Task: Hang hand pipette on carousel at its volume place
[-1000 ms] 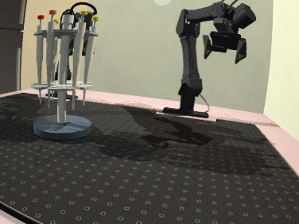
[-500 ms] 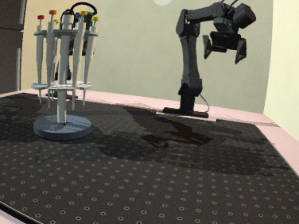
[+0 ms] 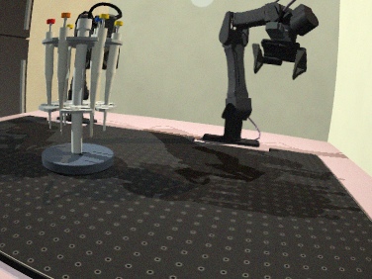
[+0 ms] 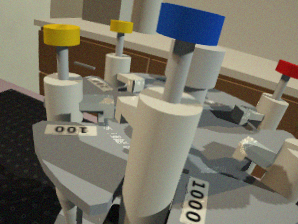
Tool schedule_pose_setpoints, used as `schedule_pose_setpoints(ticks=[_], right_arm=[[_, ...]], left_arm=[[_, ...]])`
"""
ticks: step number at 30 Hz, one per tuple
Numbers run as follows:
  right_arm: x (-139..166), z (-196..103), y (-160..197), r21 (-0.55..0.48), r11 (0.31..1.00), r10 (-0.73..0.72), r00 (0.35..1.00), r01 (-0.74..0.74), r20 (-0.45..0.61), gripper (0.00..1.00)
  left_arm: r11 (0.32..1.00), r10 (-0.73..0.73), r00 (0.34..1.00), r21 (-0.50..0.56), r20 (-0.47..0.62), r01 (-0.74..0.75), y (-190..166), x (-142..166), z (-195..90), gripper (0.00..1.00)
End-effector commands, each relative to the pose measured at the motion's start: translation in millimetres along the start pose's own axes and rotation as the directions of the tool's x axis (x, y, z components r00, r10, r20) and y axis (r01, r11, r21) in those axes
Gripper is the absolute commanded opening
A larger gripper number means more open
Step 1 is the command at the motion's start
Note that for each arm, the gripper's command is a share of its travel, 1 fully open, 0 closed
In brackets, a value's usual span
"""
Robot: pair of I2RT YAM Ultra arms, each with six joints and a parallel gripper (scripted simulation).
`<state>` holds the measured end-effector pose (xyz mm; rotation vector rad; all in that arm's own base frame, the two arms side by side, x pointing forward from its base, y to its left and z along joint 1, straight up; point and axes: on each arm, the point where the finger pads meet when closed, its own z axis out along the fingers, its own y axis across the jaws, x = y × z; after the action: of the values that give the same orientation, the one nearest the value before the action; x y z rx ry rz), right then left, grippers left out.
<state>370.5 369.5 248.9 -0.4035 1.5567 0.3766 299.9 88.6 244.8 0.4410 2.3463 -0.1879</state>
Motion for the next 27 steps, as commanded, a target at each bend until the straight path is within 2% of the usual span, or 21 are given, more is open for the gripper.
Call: schedule_pose_setpoints(ticks=[1,5,8,27], right_arm=[[-18,3,3,0.083,0.996,0.019,0.999,-0.023,0.04,0.12],[-19,3,3,0.162,0.986,0.023,0.999,-0.03,0.045,0.12],[-38,-3,0,0.16,0.985,0.044,0.995,-0.057,0.084,0.12],[-38,-1,-5,0.171,0.984,0.044,0.995,-0.058,0.085,0.12]], left_arm=[[1.0,0.016,0.999,-0.008,0.029,-0.015,3,-7,-4,1.0],[1.0,0.016,0.999,-0.008,0.029,-0.015,3,-7,-4,1.0],[1.0,0.016,0.999,-0.008,0.029,-0.015,3,-7,-4,1.0],[1.0,0.016,0.999,-0.008,0.029,-0.015,3,-7,-4,1.0]])
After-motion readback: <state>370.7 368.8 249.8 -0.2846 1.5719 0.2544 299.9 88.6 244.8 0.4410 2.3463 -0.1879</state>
